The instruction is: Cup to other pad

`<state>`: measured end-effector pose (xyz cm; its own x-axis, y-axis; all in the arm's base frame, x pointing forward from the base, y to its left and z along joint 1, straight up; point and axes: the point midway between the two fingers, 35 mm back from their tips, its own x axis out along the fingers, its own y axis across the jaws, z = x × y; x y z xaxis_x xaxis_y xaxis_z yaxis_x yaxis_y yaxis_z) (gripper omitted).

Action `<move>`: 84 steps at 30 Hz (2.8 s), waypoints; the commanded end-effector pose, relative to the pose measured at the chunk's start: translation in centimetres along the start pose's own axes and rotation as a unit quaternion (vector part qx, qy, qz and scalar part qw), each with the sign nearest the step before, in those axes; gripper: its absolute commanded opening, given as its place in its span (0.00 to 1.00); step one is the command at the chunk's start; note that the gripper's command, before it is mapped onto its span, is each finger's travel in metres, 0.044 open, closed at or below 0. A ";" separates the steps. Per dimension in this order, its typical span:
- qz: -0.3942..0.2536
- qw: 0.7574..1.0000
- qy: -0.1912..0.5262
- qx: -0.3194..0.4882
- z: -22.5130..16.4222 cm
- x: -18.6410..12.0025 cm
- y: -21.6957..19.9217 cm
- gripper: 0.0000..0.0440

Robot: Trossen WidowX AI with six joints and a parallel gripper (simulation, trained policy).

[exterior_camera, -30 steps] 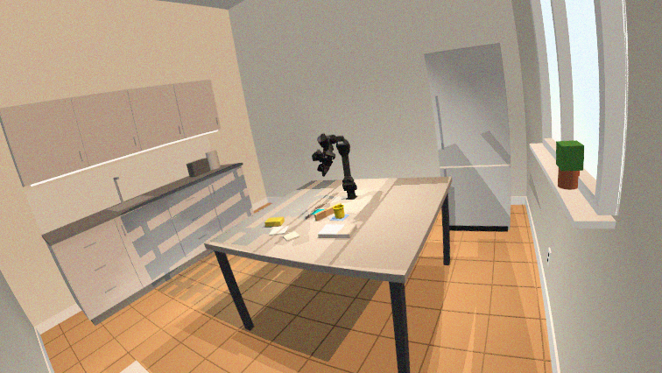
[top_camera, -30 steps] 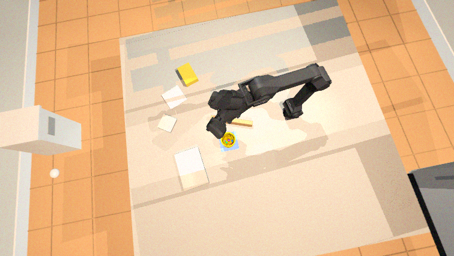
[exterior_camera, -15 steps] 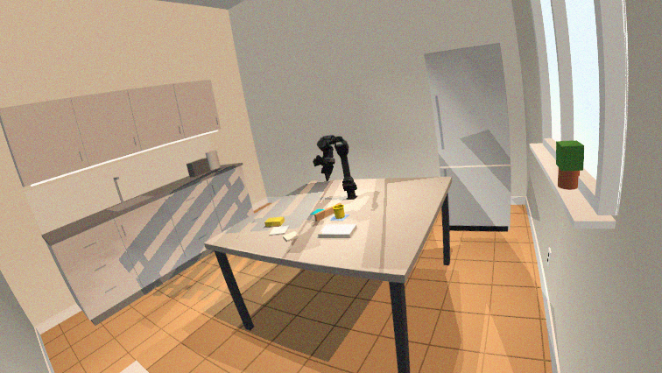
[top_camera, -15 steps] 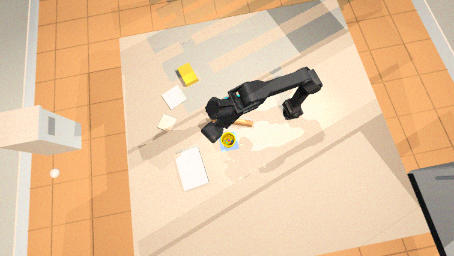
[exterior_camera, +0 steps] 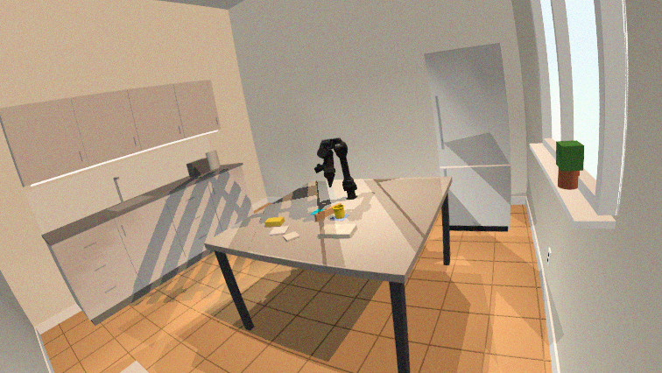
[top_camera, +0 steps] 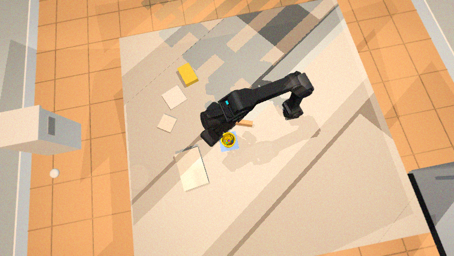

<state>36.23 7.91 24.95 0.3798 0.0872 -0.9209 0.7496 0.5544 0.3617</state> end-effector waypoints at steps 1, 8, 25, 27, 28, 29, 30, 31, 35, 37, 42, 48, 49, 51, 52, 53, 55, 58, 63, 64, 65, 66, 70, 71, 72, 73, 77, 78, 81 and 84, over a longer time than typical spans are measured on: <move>-0.032 0.999 0.009 0.006 -0.3 1.0 -0.7 0.35; -0.090 0.996 0.027 0.012 -0.9 2.6 -2.2 0.36; -0.205 0.977 0.047 0.033 -2.2 6.2 -5.5 0.40; -0.214 0.975 0.047 0.036 -2.4 6.7 -5.8 0.40; -0.219 0.974 0.047 0.037 -2.4 6.9 -6.0 0.40; -0.223 0.973 0.047 0.039 -2.5 7.2 -6.1 0.41; -0.227 0.972 0.047 0.040 -2.6 7.4 -6.3 0.41; -0.230 0.971 0.046 0.041 -2.6 7.7 -6.4 0.41; -0.244 0.968 0.046 0.046 -2.9 8.8 -7.0 0.43; -0.250 0.966 0.045 0.047 -3.0 9.3 -7.3 0.43; -0.262 0.963 0.045 0.047 -3.3 10.7 -8.0 0.44; -0.274 0.960 0.048 0.041 -3.6 12.5 -8.9 0.45; -0.276 0.959 0.048 0.039 -3.6 12.8 -9.1 0.45; -0.279 0.958 0.050 0.035 -3.8 13.4 -9.4 0.45; -0.280 0.958 0.051 0.033 -3.8 13.7 -9.6 0.45; -0.282 0.958 0.052 0.030 -3.9 14.0 -9.8 0.45; -0.284 0.957 0.055 0.024 -4.0 14.6 -10.2 0.44; -0.285 0.957 0.059 0.015 -4.2 15.3 -10.6 0.40; -0.281 0.958 0.057 0.001 -3.9 15.6 -11.0 0.13; -0.281 0.958 0.057 -0.002 -3.9 15.5 -11.0 0.08; -0.280 0.958 0.057 -0.005 -3.9 15.5 -11.1 0.04; -0.279 0.959 0.056 -0.007 -3.8 15.3 -11.1 0.00; -0.275 0.960 0.056 -0.005 -3.6 14.6 -11.1 0.00; -0.274 0.960 0.055 -0.005 -3.5 14.4 -11.1 0.00; -0.272 0.961 0.055 -0.004 -3.4 14.2 -11.0 0.00; -0.271 0.961 0.054 -0.003 -3.4 14.0 -11.0 0.00; -0.265 0.963 0.052 0.007 -3.1 12.7 -11.0 0.00; -0.263 0.963 0.052 0.011 -3.0 12.3 -11.0 0.00; -0.256 0.965 0.049 0.022 -2.6 11.1 -11.1 0.01; -0.248 0.967 0.045 0.037 -2.1 10.0 -11.1 0.02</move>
<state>30.72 4.82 10.34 -0.0997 -0.1129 -0.9886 0.8488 0.5089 -0.1437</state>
